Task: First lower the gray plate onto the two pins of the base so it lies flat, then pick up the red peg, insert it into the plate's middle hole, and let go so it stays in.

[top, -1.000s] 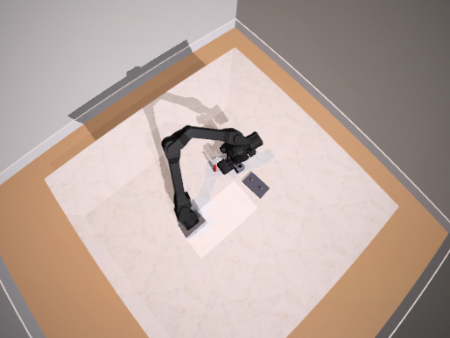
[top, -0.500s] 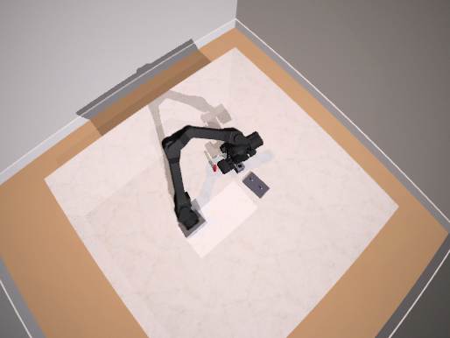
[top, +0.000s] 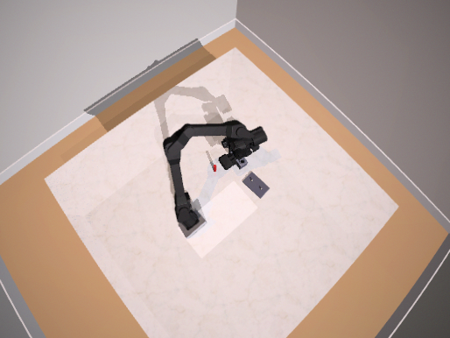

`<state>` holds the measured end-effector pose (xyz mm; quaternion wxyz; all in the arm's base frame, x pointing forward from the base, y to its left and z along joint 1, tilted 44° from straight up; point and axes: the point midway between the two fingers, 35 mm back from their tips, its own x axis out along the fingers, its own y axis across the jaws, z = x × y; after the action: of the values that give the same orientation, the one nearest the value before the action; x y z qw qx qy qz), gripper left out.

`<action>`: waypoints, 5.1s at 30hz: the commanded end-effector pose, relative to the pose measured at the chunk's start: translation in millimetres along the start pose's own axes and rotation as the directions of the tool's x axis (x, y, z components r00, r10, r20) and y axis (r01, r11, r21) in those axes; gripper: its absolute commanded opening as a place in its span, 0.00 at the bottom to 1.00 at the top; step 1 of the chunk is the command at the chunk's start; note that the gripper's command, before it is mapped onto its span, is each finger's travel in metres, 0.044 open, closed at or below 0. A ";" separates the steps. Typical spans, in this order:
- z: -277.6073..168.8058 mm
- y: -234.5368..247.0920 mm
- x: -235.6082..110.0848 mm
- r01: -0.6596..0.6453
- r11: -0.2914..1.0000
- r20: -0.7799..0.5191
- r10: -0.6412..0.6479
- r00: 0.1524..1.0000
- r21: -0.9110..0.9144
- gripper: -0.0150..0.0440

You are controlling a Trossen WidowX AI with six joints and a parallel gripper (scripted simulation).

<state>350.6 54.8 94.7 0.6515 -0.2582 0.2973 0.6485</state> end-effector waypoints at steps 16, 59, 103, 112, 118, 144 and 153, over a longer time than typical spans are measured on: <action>3.2 -0.6 -60.5 0.011 1.000 -0.005 -0.011 1.000 -0.003 0.25; -84.6 -16.5 -41.4 -0.004 0.992 -0.005 0.003 1.000 -0.123 0.25; -149.4 -13.4 -4.2 -0.016 0.978 -0.002 0.016 1.000 -0.210 0.25; -150.6 -13.4 -4.1 -0.016 0.978 -0.003 0.016 1.000 -0.210 0.25; -150.6 -13.4 5.1 -0.016 0.978 -0.002 0.016 1.000 -0.210 0.25; -150.5 -12.7 32.0 -0.019 0.976 -0.005 0.019 1.000 -0.216 0.25; -150.5 -12.7 32.0 -0.019 0.976 -0.005 0.019 1.000 -0.216 0.52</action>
<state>354.8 -32.0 -33.1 0.6132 -0.3255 0.2286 0.6824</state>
